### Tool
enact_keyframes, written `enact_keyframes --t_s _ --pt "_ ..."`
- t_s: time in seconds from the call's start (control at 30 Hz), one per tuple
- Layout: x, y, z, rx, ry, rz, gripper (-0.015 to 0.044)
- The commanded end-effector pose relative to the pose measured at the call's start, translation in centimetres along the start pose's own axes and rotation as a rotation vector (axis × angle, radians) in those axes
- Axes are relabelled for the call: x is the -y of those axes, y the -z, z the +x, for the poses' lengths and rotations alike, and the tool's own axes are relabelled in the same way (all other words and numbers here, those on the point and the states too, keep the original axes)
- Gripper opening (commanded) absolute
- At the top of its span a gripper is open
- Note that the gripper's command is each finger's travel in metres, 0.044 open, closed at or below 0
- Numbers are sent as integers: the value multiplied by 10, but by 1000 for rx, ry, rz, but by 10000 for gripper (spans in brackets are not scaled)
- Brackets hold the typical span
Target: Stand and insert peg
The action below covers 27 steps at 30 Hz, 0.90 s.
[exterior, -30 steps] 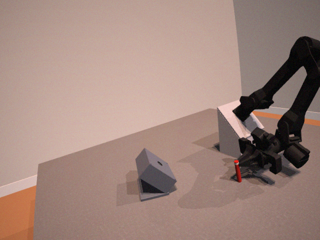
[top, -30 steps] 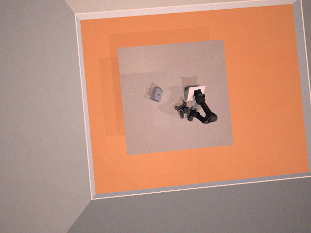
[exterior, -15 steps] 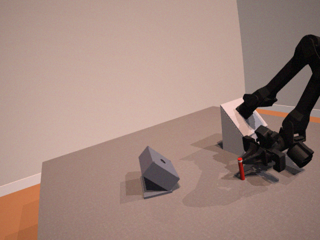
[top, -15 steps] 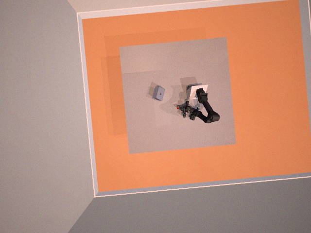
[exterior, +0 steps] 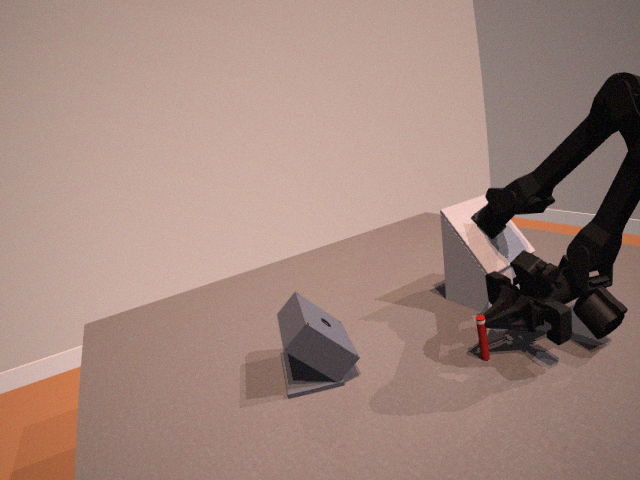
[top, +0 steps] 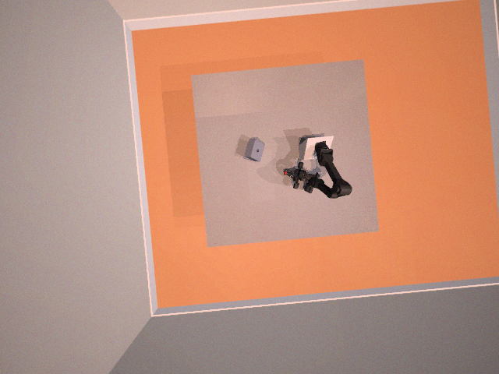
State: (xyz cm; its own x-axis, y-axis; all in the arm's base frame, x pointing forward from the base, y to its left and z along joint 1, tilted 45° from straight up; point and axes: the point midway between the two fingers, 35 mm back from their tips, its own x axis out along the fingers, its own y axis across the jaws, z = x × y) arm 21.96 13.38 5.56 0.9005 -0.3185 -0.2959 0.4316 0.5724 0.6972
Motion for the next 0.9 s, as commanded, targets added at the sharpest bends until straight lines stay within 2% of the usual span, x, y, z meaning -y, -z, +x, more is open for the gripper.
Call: enact_keyframes --t_s 0.0,0.5,0.6,0.87 --pt "0 2 -1 -1 0 0 51" --pt "0 1 -2 17 0 4 51" --pt "0 1 -2 18 0 4 129" --pt "0 1 -2 18 0 4 130"
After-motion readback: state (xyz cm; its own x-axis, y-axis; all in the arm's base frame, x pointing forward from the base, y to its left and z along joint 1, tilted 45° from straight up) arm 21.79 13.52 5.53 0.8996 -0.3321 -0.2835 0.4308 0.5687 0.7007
